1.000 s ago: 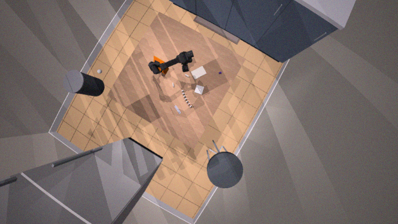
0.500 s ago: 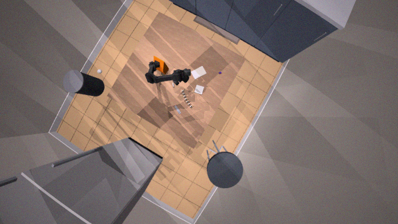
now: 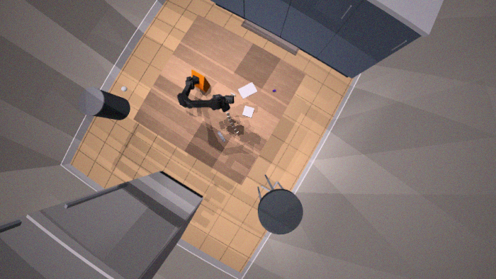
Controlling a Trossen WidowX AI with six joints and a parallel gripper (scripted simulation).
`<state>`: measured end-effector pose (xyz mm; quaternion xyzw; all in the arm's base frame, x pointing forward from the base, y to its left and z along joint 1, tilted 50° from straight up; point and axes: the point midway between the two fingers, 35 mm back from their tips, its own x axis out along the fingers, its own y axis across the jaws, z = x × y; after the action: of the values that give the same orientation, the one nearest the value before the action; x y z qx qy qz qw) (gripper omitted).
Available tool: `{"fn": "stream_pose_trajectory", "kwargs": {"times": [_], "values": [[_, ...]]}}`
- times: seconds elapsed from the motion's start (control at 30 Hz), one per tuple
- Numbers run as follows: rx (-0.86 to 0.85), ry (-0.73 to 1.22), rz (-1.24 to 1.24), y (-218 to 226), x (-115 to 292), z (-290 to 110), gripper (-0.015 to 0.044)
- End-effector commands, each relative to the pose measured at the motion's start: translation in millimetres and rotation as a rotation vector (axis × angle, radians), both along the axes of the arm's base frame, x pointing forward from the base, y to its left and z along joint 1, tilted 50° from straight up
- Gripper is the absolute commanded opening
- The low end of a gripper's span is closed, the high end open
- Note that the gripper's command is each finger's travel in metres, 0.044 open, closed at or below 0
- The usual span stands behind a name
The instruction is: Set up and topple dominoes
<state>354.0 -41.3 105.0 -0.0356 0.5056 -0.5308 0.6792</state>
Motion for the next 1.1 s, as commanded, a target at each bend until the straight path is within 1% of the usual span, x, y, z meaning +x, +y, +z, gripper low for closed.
{"fn": "stream_pose_trajectory", "kwargs": {"times": [0.0, 0.37, 0.73, 1.07], "values": [[-0.002, -0.019, -0.009, -6.9, 0.9, -1.8, 0.0107], [0.005, -0.021, -0.007, -53.2, 2.3, -43.3, 0.0107], [-0.008, -0.020, -0.009, -99.2, -8.5, -78.3, 0.0107], [-0.009, -0.019, -0.009, -101.9, -9.6, -80.1, 0.0107]]}}
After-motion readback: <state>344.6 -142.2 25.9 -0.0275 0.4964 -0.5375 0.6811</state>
